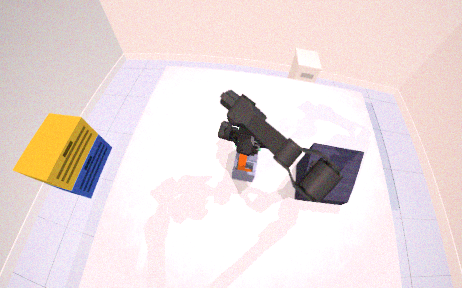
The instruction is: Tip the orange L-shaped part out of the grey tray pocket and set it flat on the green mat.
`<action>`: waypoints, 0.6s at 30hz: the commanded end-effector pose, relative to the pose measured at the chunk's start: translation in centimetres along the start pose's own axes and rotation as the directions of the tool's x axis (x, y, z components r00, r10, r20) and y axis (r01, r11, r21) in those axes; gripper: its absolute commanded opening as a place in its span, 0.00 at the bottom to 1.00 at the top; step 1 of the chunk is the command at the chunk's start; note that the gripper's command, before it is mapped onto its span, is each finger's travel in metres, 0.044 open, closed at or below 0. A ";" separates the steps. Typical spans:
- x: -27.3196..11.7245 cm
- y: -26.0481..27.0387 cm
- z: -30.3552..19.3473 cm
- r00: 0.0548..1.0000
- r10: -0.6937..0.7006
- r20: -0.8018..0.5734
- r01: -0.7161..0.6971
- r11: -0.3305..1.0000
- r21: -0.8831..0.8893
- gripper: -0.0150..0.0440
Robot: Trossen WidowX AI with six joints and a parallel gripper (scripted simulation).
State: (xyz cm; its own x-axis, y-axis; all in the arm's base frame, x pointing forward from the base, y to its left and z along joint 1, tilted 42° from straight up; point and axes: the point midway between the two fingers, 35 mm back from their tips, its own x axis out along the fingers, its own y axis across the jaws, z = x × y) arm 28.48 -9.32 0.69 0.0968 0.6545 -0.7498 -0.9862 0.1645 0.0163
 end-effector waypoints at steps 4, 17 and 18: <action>2.4 0.0 -0.2 1.000 0.005 -0.005 -0.005 0.999 -0.036 0.73; 4.1 -0.1 -0.2 1.000 0.005 -0.005 -0.005 0.999 -0.036 0.73; 4.3 -0.1 -0.2 1.000 0.005 -0.005 -0.005 0.999 -0.036 0.73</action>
State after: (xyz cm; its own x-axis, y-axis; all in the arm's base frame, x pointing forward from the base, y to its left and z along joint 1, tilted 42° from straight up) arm 29.04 -7.23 -2.20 0.0950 0.6441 -0.7591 -0.9910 0.1335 -0.0109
